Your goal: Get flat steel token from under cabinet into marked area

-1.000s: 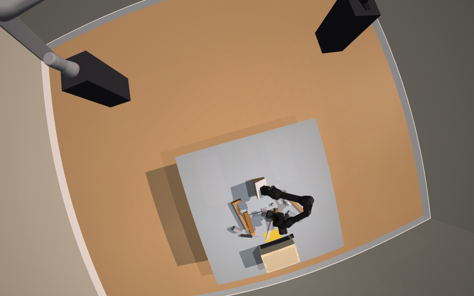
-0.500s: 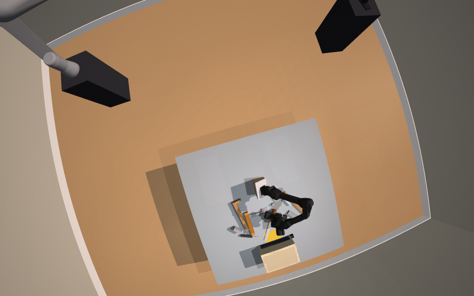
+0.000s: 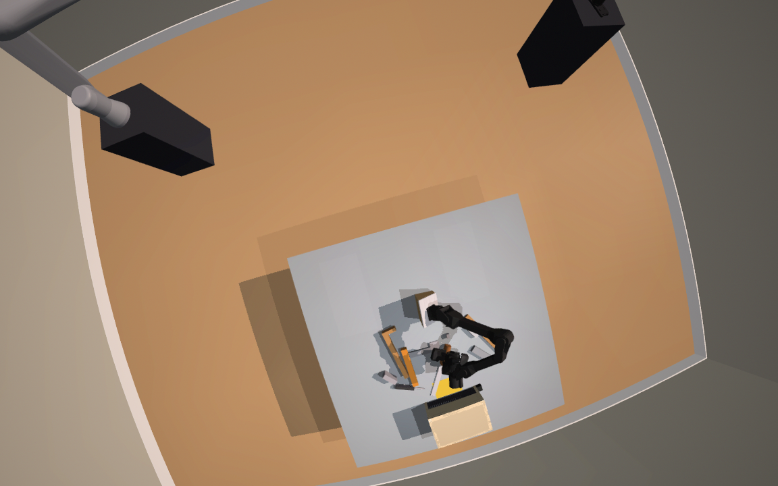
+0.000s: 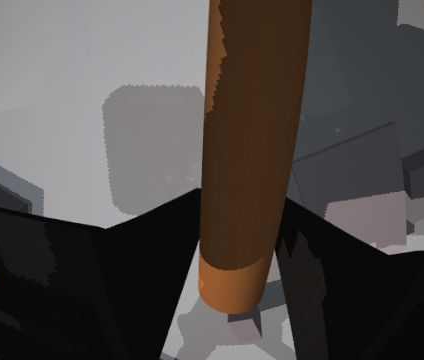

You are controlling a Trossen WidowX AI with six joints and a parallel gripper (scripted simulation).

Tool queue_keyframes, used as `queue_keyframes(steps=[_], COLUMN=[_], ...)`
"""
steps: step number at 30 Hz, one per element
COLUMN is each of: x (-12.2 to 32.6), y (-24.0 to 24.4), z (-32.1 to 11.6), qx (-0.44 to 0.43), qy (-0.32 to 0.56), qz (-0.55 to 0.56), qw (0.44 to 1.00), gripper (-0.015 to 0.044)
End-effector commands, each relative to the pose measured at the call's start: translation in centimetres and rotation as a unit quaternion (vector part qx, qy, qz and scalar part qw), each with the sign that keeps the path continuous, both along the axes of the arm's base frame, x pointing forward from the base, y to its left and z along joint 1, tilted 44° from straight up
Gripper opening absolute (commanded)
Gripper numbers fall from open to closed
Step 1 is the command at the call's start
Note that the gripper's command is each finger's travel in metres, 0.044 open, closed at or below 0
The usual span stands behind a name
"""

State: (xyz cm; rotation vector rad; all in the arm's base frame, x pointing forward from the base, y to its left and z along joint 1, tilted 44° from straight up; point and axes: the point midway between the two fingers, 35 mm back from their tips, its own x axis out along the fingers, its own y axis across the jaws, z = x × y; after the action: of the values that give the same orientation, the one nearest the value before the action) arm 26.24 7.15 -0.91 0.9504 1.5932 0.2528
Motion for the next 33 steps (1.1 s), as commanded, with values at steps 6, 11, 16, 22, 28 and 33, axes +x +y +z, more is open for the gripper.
queue_keyframes(steps=[6, 11, 16, 22, 28, 33], x=[0.3, 0.3, 0.2, 0.2, 0.1, 0.0], y=[-0.8, -1.3, -1.8, -2.3, -2.8, -3.3], z=[-0.6, -1.0, -1.5, -2.0, -2.5, -2.9], qx=[-0.002, -0.002, -0.002, -0.002, -0.002, -0.003], qy=[-0.002, -0.002, -0.002, -0.002, -0.002, -0.002], qz=[-0.001, -0.001, -0.001, -0.001, -0.001, -0.001], qw=[1.000, 1.000, 1.000, 1.000, 1.000, 1.000], gripper=[0.0000, 0.0000, 0.0000, 0.0000, 0.0000, 0.0000])
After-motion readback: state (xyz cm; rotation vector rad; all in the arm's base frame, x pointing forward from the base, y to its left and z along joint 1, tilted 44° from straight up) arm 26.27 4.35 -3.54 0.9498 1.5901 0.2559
